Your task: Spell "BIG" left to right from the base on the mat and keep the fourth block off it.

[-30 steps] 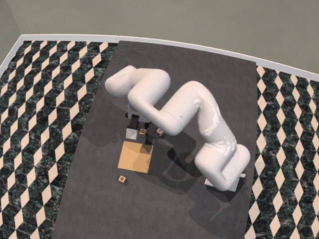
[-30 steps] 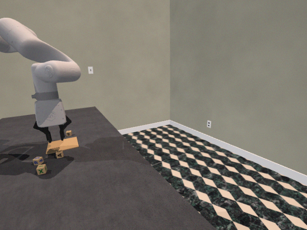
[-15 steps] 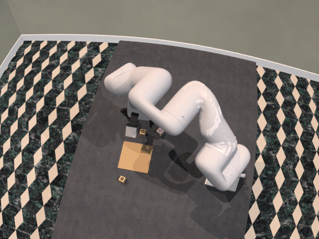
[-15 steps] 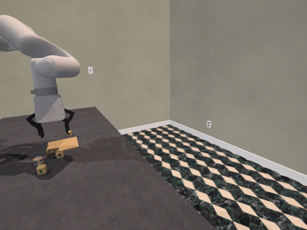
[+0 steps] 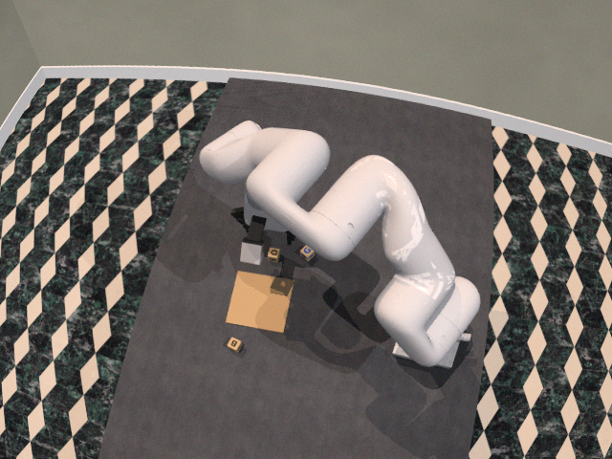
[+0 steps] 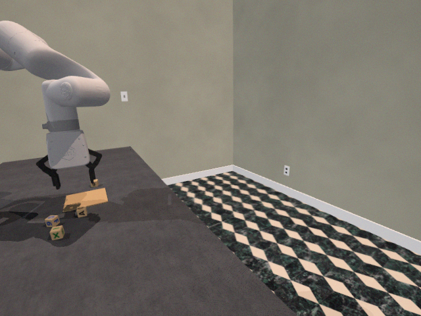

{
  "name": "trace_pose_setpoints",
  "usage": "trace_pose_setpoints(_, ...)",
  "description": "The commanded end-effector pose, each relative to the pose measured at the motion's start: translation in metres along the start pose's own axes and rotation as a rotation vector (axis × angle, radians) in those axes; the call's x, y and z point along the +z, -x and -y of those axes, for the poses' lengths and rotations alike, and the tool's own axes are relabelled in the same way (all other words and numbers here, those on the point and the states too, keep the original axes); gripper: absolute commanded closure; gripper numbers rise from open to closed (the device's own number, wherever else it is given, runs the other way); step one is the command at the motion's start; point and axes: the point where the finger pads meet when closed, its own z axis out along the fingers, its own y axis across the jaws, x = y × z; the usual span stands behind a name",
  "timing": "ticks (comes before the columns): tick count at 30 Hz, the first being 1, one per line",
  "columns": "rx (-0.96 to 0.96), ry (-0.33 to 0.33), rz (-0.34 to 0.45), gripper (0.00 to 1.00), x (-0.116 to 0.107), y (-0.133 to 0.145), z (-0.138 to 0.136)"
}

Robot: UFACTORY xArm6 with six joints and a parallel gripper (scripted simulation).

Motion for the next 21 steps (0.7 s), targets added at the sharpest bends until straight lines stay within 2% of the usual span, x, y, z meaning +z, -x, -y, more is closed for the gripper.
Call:
trace_pose_setpoints(1,0.018,0.003,0.004,0.0,-0.001,-0.017,-0.009)
trace_pose_setpoints(4,0.064,0.002,0.008,0.0,0.001,-0.062,-0.024)
trace_pose_setpoints(13,0.143,0.003,0.009,0.0,0.004,-0.141,-0.039)
trace_pose_setpoints(15,0.143,0.003,0.009,0.0,0.004,-0.141,-0.039)
trace_pose_setpoints(16,0.167,0.004,0.009,0.0,0.005,-0.167,-0.041)
trace_pose_setpoints(21,0.21,0.004,0.005,0.0,0.007,-0.211,-0.04)
